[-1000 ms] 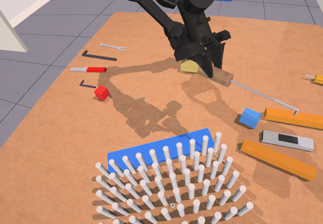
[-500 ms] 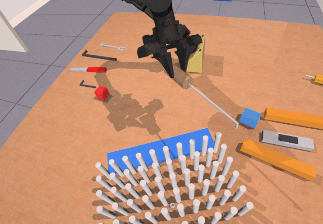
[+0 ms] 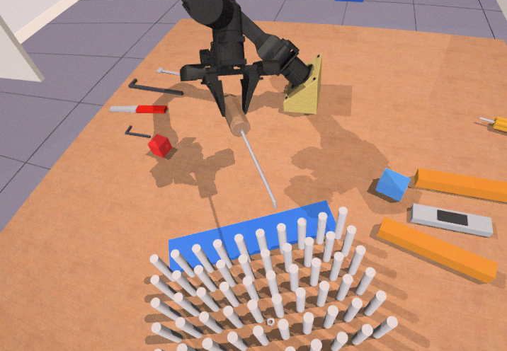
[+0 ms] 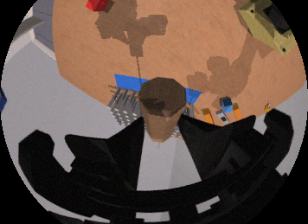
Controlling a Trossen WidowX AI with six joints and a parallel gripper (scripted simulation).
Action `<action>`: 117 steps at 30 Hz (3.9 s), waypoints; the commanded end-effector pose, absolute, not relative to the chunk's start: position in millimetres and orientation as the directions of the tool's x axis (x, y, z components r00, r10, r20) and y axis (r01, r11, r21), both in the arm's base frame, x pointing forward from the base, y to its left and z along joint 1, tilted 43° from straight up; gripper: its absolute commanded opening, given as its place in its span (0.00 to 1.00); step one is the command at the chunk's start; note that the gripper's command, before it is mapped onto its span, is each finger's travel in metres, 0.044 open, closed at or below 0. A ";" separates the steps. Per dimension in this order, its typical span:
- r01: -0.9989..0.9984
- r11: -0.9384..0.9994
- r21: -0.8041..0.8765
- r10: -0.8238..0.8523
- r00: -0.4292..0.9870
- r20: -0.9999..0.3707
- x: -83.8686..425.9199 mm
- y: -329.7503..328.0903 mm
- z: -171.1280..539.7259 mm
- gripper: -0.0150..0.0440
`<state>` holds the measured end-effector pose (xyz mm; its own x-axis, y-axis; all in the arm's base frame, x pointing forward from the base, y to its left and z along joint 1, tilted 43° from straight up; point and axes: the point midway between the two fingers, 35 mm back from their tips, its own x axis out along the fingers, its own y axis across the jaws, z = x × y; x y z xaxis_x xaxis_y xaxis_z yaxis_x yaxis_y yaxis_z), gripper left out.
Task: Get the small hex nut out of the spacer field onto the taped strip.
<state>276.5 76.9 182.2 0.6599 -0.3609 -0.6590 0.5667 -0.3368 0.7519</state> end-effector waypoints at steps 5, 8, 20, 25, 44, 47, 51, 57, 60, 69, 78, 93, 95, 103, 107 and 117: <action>0.476 -0.386 0.790 -0.426 0.667 -0.610 265.1 44.2 197.5 0.25; 0.477 -0.387 0.789 -0.426 0.666 -0.612 266.1 43.0 195.6 0.25; 0.489 -0.409 0.770 -0.420 0.648 -0.635 281.8 12.6 154.1 0.25; 0.489 -0.413 0.769 -0.418 0.648 -0.637 286.0 -3.3 137.3 0.25; 0.471 -0.382 0.795 -0.427 0.674 -0.604 280.9 -62.3 85.5 0.25; 0.471 -0.382 0.795 -0.427 0.674 -0.604 281.3 -62.1 85.5 0.25; 0.471 -0.382 0.795 -0.427 0.674 -0.604 282.6 -61.5 85.1 0.25; 0.471 -0.382 0.795 -0.426 0.674 -0.604 284.8 -60.5 84.4 0.25; 0.471 -0.382 0.795 -0.426 0.674 -0.604 286.0 -60.1 84.0 0.25; 0.470 -0.383 0.795 -0.427 0.674 -0.603 289.4 -58.7 83.0 0.25; 0.469 -0.383 0.796 -0.427 0.674 -0.603 292.9 -57.3 82.1 0.25; 0.469 -0.383 0.796 -0.427 0.674 -0.603 298.7 -54.8 80.3 0.25; 0.468 -0.384 0.796 -0.427 0.674 -0.603 299.5 -54.5 80.1 0.25; 0.468 -0.384 0.796 -0.427 0.674 -0.602 302.7 -53.1 79.1 0.25; 0.468 -0.384 0.796 -0.427 0.674 -0.602 304.3 -52.3 78.6 0.25; 0.467 -0.384 0.796 -0.427 0.675 -0.602 308.3 -50.5 77.4 0.25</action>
